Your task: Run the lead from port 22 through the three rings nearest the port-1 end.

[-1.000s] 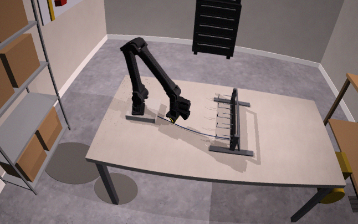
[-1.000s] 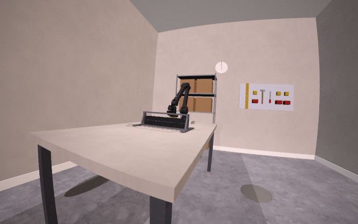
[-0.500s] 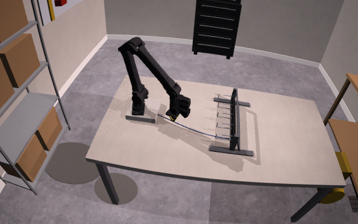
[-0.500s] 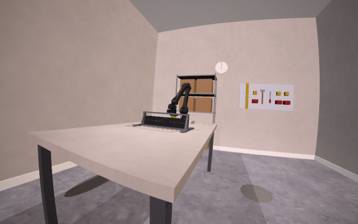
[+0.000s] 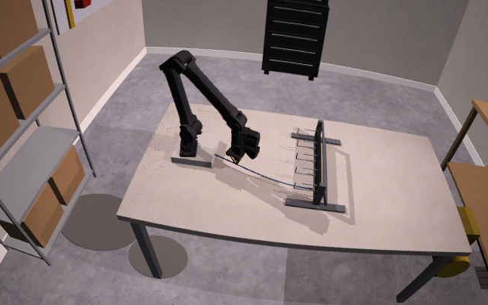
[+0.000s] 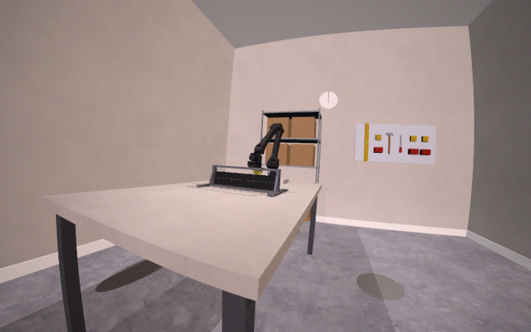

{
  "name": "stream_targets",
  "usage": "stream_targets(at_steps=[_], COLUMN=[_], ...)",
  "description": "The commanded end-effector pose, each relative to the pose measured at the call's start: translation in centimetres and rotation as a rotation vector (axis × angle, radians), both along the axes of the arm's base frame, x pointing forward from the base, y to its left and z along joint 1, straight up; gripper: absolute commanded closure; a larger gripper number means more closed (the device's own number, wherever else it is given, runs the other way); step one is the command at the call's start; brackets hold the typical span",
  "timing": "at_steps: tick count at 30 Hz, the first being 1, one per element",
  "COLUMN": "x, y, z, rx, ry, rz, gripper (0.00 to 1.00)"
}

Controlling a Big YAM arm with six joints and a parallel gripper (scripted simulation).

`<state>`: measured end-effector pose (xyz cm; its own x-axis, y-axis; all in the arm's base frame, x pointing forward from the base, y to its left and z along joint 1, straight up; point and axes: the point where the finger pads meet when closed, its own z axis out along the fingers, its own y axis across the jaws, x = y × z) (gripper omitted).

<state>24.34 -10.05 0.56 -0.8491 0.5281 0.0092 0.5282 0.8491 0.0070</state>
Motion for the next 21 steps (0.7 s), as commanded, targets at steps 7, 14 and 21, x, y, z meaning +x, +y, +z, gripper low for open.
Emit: stream_targets(at_steps=[7,14,21], x=[2.3,3.0,7.0], y=[-0.9,-0.3,1.8], z=[2.2,1.9,3.4], rx=[-0.028,-0.018,-0.014], ry=[-0.057,-0.036,-0.038], rz=[-0.008,-0.027,-0.165], gripper=[1.00,1.00,1.00])
